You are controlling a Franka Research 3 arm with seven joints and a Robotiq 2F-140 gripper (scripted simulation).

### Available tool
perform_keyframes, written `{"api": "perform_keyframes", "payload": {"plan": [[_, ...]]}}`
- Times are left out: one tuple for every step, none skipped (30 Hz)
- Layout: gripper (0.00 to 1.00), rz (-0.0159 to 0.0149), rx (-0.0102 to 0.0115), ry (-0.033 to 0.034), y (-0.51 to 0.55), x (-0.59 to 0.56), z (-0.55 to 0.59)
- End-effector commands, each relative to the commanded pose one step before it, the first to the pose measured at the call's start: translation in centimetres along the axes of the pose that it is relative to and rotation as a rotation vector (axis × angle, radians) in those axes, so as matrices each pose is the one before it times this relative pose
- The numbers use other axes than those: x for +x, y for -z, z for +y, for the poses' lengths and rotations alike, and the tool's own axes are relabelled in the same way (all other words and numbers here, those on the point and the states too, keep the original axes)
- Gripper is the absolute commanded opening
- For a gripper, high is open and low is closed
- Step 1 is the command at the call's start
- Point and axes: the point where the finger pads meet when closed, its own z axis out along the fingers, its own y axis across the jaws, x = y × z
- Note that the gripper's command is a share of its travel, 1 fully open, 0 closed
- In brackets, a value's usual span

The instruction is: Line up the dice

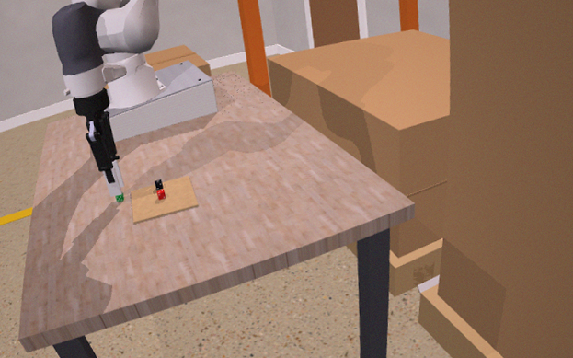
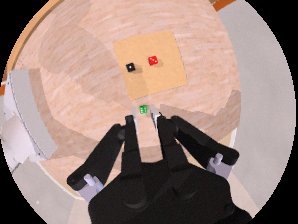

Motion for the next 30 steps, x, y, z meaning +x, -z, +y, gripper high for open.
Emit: {"api": "perform_keyframes", "payload": {"plan": [[0.19, 0.00111, -0.00102, 0.00413, -0.001, 0.012, -0.014], [0.19, 0.0, 0.0, 0.0, -0.001, 0.0, 0.0], [0.19, 0.0, 0.0, 0.0, -0.005, 0.0, 0.0], [0.19, 0.0, 0.0, 0.0, -0.012, 0.0, 0.0], [0.19, 0.0, 0.0, 0.0, -0.022, 0.0, 0.0], [0.19, 0.0, -0.00001, 0.0, -0.034, 0.0, 0.0], [0.19, 0.0, 0.0, 0.0, 0.0, 0.0, 0.0], [0.19, 0.0, 0.0, 0.0, 0.0, 0.0, 0.0], [0.19, 0.0, -0.00001, 0.0, -0.047, 0.0, 0.0], [0.19, 0.0, 0.0, 0.0, -0.061, 0.0, 0.0], [0.19, 0.0, 0.0, 0.0, -0.074, 0.0, 0.0], [0.19, 0.0, 0.00001, 0.0, -0.088, 0.0, -0.001], [0.19, 0.00001, 0.00002, -0.00001, -0.1, 0.0, -0.001], [0.19, -0.00001, -0.00002, 0.00001, -0.11, 0.0, 0.001], [0.19, 0.0, -0.00001, 0.0, -0.12, 0.0, 0.0], [0.19, 0.00001, 0.00001, -0.00001, -0.128, 0.0, -0.001], [0.19, 0.0, 0.0, 0.0, -0.133, 0.0, 0.0], [0.19, -0.00001, -0.00001, 0.00001, -0.136, 0.0, 0.001], [0.19, 0.0, 0.00001, 0.0, -0.137, 0.0, 0.0], [0.19, 0.00001, 0.00001, -0.00001, -0.135, 0.0, -0.001], [0.19, -0.00001, -0.00002, 0.00001, -0.131, 0.0, 0.001], [0.19, 0.0, 0.0, 0.0, -0.125, 0.0, 0.0], [0.19, 0.00001, 0.00002, -0.00001, -0.116, 0.0, -0.001], [0.19, 0.0, 0.0, 0.0, 0.0, 0.0, 0.0], [0.19, 0.0, 0.0, 0.0, 0.0, 0.0, 0.0], [0.19, 0.0, 0.0, 0.0, -0.105, 0.0, 0.0], [0.19, -0.00001, -0.00001, 0.00001, -0.093, 0.0, 0.001], [0.19, 0.0, 0.0, 0.0, -0.08, 0.0, 0.0], [0.19, 0.0, 0.0, 0.0, -0.066, 0.0, 0.0], [0.19, 0.0, 0.00001, 0.0, -0.051, 0.0, 0.0]]}}
